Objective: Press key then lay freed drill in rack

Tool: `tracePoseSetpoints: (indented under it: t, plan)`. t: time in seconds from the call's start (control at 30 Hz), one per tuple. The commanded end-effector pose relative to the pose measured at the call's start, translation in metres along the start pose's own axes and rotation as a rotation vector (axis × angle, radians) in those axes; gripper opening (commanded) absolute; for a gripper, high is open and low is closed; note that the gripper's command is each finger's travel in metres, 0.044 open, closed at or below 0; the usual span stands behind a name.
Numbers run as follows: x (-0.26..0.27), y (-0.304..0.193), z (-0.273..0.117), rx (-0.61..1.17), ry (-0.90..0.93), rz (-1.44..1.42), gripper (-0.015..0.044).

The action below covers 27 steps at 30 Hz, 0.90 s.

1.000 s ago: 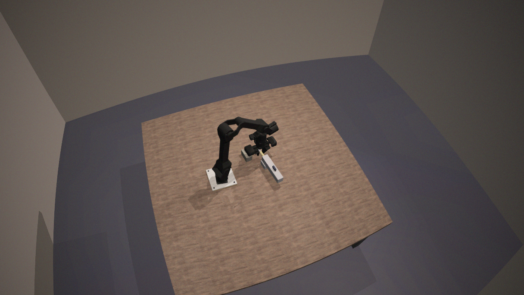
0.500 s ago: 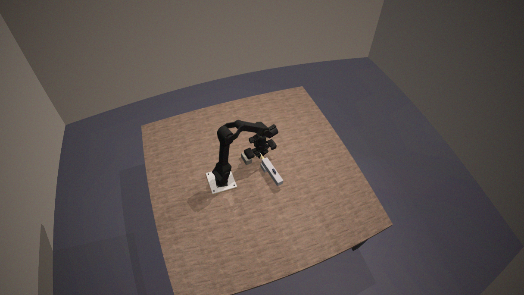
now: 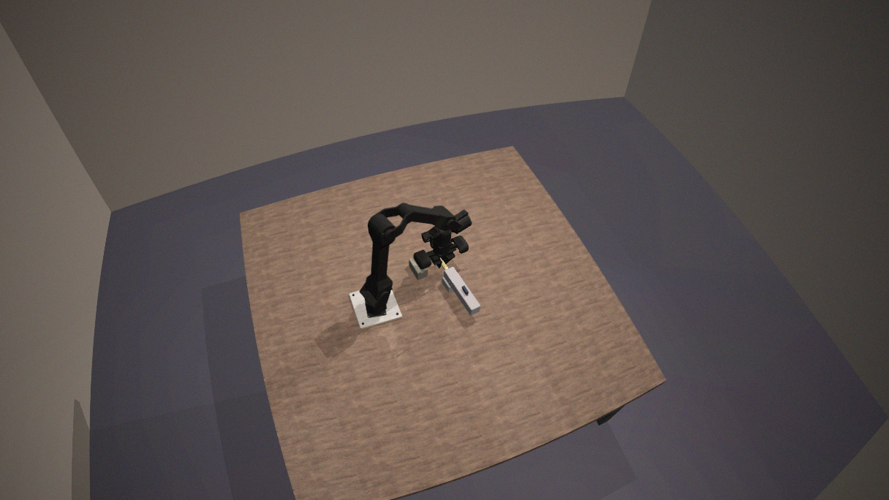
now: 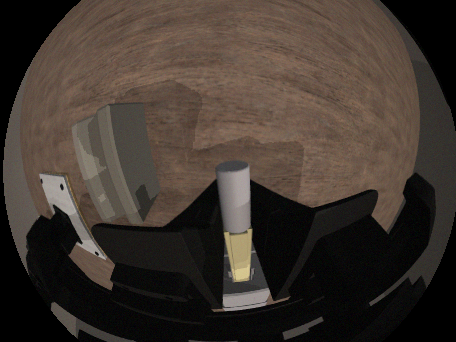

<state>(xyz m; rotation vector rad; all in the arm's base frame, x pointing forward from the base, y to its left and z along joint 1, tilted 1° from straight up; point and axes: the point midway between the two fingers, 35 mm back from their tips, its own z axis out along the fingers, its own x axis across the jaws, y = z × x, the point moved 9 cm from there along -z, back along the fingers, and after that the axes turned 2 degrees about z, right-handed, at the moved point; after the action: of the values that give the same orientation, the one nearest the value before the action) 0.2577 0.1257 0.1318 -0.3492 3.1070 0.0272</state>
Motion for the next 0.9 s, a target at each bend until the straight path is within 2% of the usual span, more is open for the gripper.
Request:
tracePoseSetpoints:
  t: [0.0,0.87]
  plan:
    - [0.000,0.004,0.000,0.000,-0.002,0.000,0.0000]
    - [-0.002,0.042,-0.002,-0.004,-0.002,0.001,0.0000]
